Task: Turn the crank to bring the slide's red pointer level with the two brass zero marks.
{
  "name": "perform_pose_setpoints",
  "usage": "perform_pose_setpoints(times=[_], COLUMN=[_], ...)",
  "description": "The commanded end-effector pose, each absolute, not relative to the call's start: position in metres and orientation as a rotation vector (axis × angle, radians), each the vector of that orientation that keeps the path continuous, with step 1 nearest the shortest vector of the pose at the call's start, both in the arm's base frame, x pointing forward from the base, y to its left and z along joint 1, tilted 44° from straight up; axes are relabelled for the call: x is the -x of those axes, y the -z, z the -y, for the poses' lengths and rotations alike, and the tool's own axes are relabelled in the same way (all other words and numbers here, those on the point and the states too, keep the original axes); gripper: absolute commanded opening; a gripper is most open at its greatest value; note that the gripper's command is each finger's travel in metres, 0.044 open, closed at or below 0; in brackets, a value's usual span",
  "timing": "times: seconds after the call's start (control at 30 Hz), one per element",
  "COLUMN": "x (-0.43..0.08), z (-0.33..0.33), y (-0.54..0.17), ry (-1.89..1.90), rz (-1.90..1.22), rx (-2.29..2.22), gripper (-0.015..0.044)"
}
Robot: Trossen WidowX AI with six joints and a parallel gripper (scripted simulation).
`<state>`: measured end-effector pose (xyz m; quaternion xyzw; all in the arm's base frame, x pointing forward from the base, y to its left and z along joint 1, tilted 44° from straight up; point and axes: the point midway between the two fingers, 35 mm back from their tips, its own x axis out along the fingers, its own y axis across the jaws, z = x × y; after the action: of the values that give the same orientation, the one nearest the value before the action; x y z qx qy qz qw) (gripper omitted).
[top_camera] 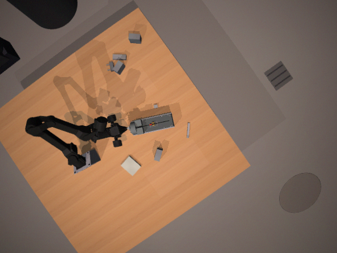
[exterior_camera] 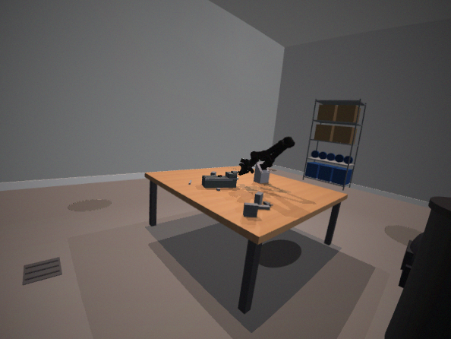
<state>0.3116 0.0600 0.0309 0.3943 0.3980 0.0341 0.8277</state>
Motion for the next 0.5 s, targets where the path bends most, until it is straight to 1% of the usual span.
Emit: perform_pose_setpoints(times=[0.0,0.47], x=[-0.3088,-0.3070], z=[-0.0522,-0.0492], y=[-0.0262,-0.0206], ry=[-0.052,-0.052], rz=[-0.841,-0.841], rx=[-0.835,-0.835], gripper=[0.0000,0.0000])
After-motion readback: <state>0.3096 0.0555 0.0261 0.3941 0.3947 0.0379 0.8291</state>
